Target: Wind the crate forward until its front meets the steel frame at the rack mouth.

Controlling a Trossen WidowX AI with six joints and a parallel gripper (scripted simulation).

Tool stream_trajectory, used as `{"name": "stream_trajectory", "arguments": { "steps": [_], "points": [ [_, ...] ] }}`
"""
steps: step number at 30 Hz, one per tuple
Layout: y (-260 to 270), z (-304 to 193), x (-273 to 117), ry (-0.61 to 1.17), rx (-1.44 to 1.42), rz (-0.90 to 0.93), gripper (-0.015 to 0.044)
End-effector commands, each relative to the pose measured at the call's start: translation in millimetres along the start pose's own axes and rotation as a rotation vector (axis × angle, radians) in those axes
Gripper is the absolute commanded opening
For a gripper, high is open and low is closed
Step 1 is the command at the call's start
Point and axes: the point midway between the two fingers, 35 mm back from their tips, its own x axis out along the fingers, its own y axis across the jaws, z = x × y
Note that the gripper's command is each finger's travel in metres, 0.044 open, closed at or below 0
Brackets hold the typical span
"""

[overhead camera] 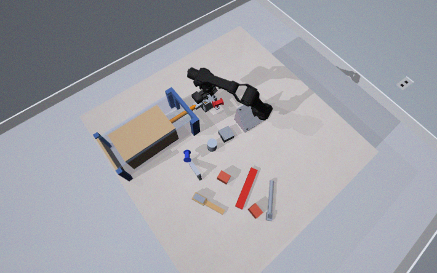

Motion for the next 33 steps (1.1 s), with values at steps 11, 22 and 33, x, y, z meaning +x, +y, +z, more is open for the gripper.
{"name": "stream_trajectory", "arguments": {
  "steps": [11, 22, 33],
  "points": [
    [0.3, 2.6, 4.0, 0.007, 0.069, -0.013, 0.0000],
    [-0.4, 2.5, 4.1, 0.002, 0.027, -0.011, 0.0000],
    [0.4, 2.7, 4.1, 0.007, 0.070, -0.013, 0.0000]
  ]
}}
